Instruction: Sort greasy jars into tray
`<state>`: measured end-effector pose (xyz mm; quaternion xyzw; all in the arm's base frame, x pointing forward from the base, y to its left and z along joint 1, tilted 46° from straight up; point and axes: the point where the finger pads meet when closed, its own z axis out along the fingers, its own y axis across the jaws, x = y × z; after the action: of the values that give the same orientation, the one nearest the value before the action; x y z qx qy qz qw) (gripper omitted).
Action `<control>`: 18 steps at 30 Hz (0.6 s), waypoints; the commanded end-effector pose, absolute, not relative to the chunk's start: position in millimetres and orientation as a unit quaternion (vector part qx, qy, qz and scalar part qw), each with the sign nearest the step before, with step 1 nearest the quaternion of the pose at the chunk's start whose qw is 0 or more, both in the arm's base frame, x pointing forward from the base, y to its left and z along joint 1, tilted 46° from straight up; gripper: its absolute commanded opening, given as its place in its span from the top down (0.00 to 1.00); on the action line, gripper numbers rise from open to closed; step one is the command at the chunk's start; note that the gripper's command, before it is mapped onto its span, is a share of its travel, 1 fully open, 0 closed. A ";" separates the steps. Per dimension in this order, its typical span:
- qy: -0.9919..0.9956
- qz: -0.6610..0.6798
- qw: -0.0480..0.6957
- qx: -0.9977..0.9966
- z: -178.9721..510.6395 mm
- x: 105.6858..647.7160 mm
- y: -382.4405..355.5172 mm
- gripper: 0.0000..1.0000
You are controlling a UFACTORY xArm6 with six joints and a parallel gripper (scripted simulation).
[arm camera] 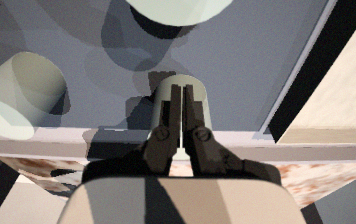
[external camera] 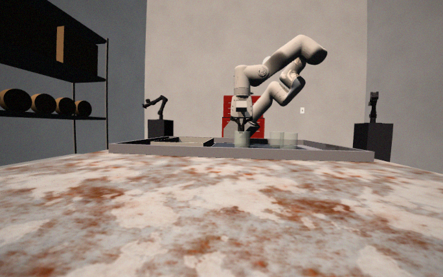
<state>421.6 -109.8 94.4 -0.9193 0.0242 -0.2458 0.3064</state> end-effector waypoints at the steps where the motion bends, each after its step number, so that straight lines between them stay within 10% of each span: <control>1: 0.024 -0.247 0.306 -0.919 95.3 421.4 -110.9 1.00; 18: 0.024 -0.247 0.306 -0.919 95.5 418.9 -111.4 1.00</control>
<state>419.0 -110.3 94.7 -0.9193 0.0242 -0.2458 0.3064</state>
